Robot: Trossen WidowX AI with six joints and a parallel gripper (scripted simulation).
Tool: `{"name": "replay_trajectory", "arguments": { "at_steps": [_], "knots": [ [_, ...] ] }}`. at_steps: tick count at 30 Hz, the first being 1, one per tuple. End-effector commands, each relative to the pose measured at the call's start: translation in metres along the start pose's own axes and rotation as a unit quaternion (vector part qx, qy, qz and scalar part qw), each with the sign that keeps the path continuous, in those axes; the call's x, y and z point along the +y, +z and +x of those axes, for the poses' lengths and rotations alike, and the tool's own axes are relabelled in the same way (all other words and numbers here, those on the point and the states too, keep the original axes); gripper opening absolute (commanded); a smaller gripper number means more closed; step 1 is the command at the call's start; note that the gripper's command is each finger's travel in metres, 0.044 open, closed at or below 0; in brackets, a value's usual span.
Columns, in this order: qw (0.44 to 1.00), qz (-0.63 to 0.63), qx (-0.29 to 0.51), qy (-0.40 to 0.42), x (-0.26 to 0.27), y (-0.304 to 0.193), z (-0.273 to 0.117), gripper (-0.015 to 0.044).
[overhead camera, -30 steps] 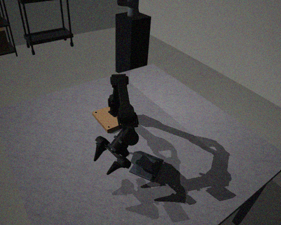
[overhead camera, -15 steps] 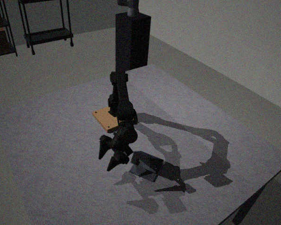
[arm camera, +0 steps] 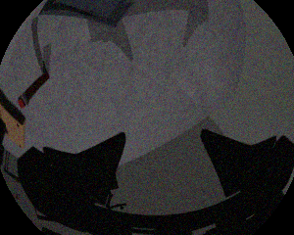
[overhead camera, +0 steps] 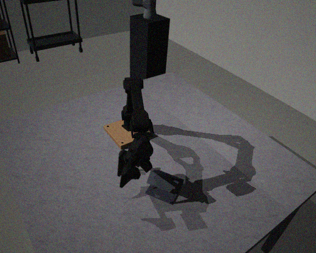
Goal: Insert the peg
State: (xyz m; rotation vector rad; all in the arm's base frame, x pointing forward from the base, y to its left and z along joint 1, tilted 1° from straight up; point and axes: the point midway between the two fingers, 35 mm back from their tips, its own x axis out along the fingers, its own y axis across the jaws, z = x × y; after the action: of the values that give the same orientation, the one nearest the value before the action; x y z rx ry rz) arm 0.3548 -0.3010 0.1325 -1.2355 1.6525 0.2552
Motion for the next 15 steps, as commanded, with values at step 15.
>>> {"name": "replay_trajectory", "arguments": {
  "at_steps": [15],
  "knots": [
    [0.978,0.196,-0.054,0.054,0.033,0.011,-0.013,0.044]
  ]
}}
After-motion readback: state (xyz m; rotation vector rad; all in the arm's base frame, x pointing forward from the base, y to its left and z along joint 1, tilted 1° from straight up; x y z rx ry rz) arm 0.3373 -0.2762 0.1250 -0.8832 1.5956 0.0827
